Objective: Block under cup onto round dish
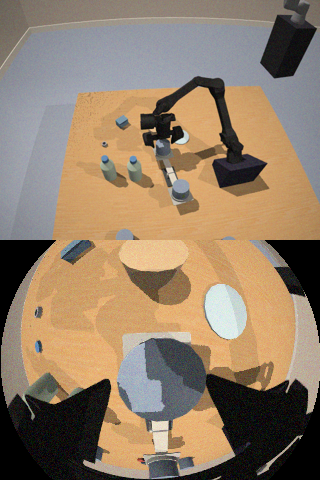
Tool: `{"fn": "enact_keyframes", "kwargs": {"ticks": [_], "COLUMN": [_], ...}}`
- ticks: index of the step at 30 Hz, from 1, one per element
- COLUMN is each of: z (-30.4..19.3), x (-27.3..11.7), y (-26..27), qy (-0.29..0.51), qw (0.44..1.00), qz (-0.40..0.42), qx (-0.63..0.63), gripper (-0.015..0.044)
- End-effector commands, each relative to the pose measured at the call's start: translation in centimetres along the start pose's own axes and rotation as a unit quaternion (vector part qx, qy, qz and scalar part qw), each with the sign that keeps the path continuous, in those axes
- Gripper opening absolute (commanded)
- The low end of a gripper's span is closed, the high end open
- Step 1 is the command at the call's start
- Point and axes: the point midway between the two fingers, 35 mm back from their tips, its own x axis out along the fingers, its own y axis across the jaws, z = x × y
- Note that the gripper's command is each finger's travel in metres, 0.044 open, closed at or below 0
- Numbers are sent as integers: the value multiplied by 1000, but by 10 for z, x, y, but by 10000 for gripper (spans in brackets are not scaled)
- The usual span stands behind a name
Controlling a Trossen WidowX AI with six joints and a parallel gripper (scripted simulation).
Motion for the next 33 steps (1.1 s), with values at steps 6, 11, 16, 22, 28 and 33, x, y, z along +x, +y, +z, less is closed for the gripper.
{"fn": "enact_keyframes", "kwargs": {"ticks": [6,11,16,22,28,33], "z": [-2,-2,-2,-2,-2,-2], "x": [17,25,32,32,32,30], "y": [-1,-2,-2,-2,-2,-2], "qy": [2,2,1,1,1,1], "qw": [1000,1000,1000,1000,1000,1000], "qz": [-1,-1,-1,-1,-1,-1], "qx": [-3,-3,-3,-3,-3,-3], "gripper": [440,440,440,328,288,157]}}
